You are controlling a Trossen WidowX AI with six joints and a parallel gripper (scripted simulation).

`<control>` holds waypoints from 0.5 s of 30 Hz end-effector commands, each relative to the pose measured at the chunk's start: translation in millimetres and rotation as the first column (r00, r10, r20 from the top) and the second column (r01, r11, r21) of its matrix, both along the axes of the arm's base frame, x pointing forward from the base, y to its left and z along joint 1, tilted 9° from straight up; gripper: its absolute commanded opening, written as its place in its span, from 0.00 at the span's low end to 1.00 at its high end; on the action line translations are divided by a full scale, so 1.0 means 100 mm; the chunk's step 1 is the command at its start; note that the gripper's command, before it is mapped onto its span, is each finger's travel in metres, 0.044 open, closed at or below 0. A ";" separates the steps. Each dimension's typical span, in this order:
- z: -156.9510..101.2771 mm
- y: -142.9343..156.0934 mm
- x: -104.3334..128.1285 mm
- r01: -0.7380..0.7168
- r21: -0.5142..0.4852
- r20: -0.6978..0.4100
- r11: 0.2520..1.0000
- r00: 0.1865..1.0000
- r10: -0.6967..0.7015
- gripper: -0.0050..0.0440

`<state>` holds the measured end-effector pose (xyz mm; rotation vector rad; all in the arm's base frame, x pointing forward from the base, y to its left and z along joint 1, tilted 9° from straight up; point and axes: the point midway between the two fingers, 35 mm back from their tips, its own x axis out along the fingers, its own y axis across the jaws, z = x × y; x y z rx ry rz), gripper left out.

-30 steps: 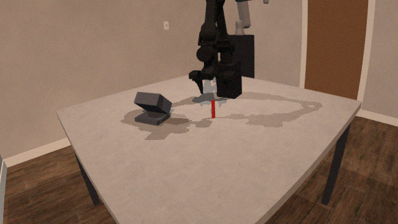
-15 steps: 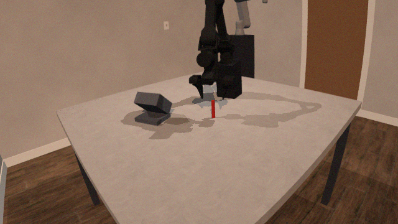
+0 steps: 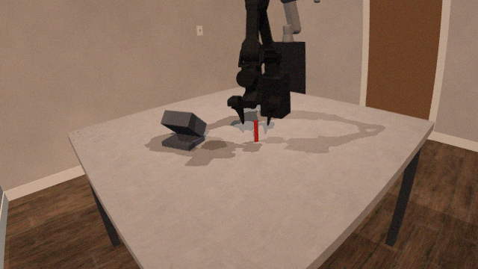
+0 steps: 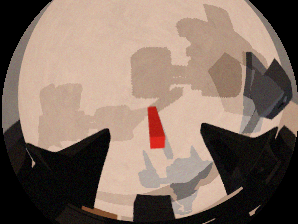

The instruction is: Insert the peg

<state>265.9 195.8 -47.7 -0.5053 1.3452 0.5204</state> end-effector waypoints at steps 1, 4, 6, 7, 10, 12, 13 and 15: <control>-0.02 0.03 0.04 0.000 0.014 0.011 1.000 1.000 0.000 1.00; -0.05 0.03 0.04 0.000 0.014 0.010 1.000 1.000 0.000 1.00; -0.07 0.03 0.04 0.000 0.014 0.010 1.000 1.000 0.000 1.00; -0.08 0.03 0.04 0.000 0.014 0.010 1.000 1.000 0.000 1.00; -0.13 0.04 0.05 0.000 0.014 0.010 1.000 1.000 0.000 1.00; -0.17 0.04 0.05 0.000 0.014 0.010 1.000 1.000 0.000 1.00; -0.18 0.04 0.05 0.000 0.014 0.010 1.000 1.000 0.000 1.00; -0.21 0.04 0.05 0.000 0.014 0.010 1.000 1.000 0.000 1.00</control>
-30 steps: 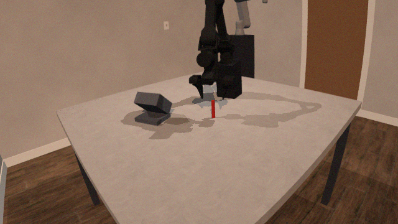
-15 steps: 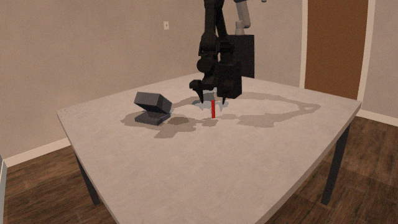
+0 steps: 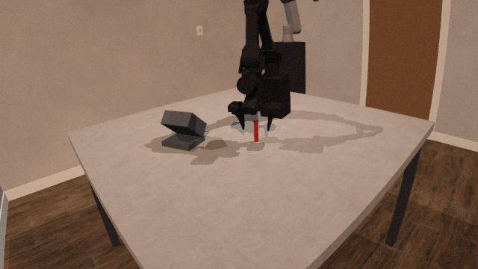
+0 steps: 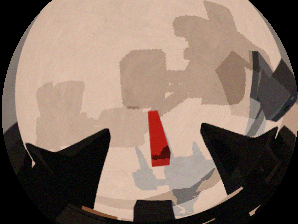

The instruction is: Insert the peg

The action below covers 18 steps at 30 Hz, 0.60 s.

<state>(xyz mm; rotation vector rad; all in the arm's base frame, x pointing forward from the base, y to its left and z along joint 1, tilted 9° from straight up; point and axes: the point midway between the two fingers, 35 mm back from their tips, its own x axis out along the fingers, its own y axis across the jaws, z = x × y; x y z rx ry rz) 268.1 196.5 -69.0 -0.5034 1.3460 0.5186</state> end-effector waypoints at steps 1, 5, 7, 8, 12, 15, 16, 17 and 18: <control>-0.01 0.03 0.03 -0.002 0.013 0.011 1.000 1.000 0.002 1.00; -0.01 0.03 0.03 -0.002 0.013 0.011 1.000 1.000 0.002 0.90; -0.01 0.03 0.03 -0.002 0.013 0.011 1.000 1.000 0.002 0.90; -0.01 0.03 0.03 -0.002 0.013 0.011 1.000 1.000 0.002 0.85; -0.01 0.03 0.03 -0.002 0.013 0.011 1.000 1.000 0.002 0.66; -0.01 0.03 0.03 -0.002 0.013 0.011 1.000 1.000 0.002 0.51; -0.01 0.03 0.03 -0.002 0.013 0.011 1.000 1.000 0.002 0.46; -0.01 0.03 0.03 -0.002 0.013 0.011 1.000 1.000 0.002 0.41; -0.01 0.03 0.03 -0.002 0.013 0.011 1.000 1.000 0.002 0.36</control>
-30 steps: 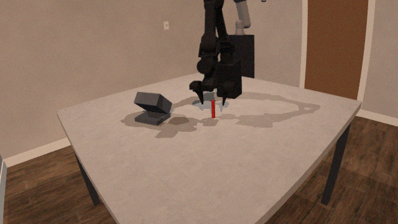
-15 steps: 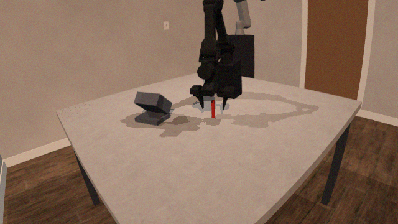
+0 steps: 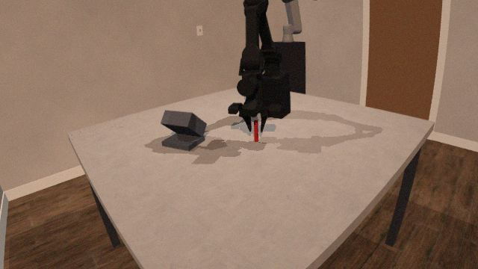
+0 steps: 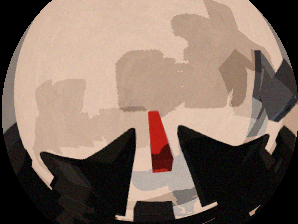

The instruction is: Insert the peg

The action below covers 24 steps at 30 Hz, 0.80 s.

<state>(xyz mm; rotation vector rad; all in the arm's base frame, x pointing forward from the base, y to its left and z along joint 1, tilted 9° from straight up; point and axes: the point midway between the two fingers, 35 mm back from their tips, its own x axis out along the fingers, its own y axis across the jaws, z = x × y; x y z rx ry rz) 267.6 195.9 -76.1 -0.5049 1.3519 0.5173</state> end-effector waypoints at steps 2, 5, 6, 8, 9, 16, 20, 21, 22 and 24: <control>0.06 0.04 0.04 -0.003 0.017 0.016 1.000 1.000 0.003 0.31; 0.06 0.04 0.04 -0.003 0.017 0.016 1.000 1.000 0.003 0.30; 0.06 0.04 0.04 -0.003 0.017 0.016 1.000 1.000 0.003 0.30; 0.06 0.04 0.04 -0.003 0.017 0.016 1.000 1.000 0.003 0.27; 0.06 0.04 0.04 -0.003 0.017 0.016 1.000 1.000 0.003 0.26; 0.06 0.04 0.04 -0.003 0.017 0.016 1.000 1.000 0.003 0.16; 0.11 0.04 0.04 -0.003 0.017 0.016 1.000 1.000 0.003 0.10; 0.17 0.04 0.03 -0.003 0.017 0.016 1.000 1.000 0.003 0.10; 0.17 0.04 0.03 -0.003 0.017 0.016 1.000 1.000 0.003 0.10; 0.24 0.03 0.03 -0.003 0.017 0.016 1.000 1.000 0.003 0.10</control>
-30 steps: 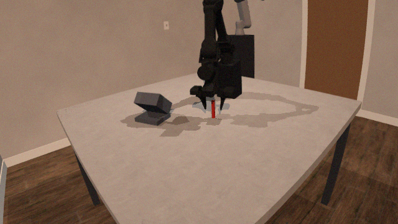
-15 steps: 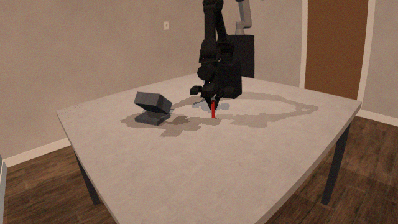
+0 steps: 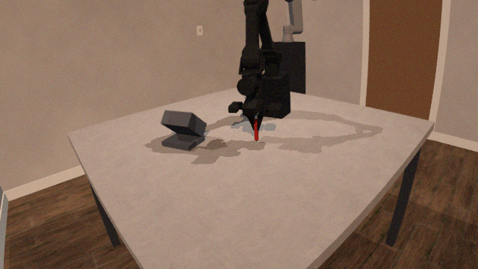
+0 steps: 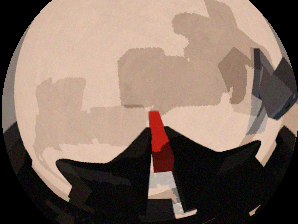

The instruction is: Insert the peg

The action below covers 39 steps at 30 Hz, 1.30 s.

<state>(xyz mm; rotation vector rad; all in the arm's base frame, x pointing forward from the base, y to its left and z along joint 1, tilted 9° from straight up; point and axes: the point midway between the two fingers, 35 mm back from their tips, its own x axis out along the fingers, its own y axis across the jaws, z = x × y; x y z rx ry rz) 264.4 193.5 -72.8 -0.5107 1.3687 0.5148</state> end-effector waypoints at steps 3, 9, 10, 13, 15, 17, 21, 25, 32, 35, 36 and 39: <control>0.49 0.03 0.01 -0.003 0.028 0.030 1.000 1.000 0.003 0.10; 0.81 -0.04 -0.08 -0.003 0.028 0.030 1.000 1.000 0.003 0.10; 0.80 -0.04 -0.08 -0.003 0.028 0.030 1.000 1.000 0.003 0.10; 0.81 -0.06 -0.06 -0.003 0.027 0.030 1.000 1.000 0.003 0.10; 0.82 -0.07 -0.04 -0.003 0.027 0.030 1.000 1.000 0.003 0.10; 0.82 -0.09 -0.02 -0.003 0.027 0.029 1.000 1.000 0.003 0.10; 0.85 -0.18 0.06 -0.003 0.024 0.028 1.000 1.000 0.003 0.10; 0.89 -0.28 0.15 -0.003 0.023 0.027 1.000 1.000 0.003 0.10; 0.94 -0.44 0.27 -0.003 0.020 0.026 1.000 1.000 0.003 0.10; 0.95 -0.49 0.31 -0.003 0.019 0.026 1.000 1.000 0.003 0.10; 0.96 -0.52 0.32 -0.003 0.019 0.025 1.000 1.000 0.003 0.10; 0.98 -0.60 0.38 -0.003 0.018 0.025 1.000 1.000 0.003 0.10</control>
